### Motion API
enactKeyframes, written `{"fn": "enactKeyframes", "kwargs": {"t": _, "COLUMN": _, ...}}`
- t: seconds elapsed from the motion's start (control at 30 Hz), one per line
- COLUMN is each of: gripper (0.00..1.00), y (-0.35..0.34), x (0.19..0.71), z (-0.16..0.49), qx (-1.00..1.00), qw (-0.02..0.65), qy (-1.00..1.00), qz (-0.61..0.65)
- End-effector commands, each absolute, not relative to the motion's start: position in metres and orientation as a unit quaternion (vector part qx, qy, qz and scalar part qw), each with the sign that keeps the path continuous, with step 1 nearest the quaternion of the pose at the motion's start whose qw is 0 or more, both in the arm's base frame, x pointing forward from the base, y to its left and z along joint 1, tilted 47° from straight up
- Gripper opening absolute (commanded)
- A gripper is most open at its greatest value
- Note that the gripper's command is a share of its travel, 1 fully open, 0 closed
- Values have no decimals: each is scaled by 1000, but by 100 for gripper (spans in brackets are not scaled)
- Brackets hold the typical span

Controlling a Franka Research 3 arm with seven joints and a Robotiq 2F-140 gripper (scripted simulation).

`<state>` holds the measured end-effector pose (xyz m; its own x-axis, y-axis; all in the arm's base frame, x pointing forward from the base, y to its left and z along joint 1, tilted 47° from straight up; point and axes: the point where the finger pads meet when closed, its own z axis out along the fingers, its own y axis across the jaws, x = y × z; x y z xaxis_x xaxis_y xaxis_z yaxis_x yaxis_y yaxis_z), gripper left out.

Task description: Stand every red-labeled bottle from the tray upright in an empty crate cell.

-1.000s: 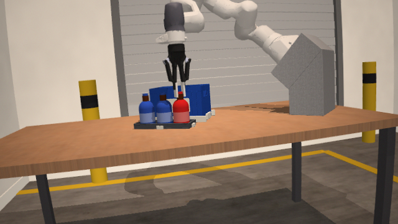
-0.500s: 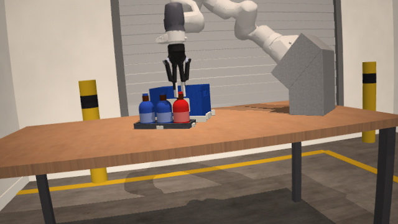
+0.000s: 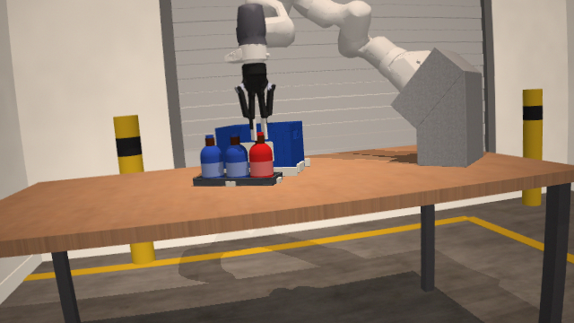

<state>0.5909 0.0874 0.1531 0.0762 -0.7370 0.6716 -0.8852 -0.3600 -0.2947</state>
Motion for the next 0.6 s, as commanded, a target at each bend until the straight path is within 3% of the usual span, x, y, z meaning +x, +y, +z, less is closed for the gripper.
{"fn": "enactKeyframes", "kwargs": {"t": 0.0, "gripper": 0, "y": 87, "x": 592, "z": 153, "qx": 726, "qw": 94, "qy": -559, "qz": 389}}
{"fn": "enactKeyframes", "kwargs": {"t": 0.57, "gripper": 0, "y": 88, "x": 591, "z": 154, "qx": 726, "qw": 94, "qy": -559, "qz": 389}}
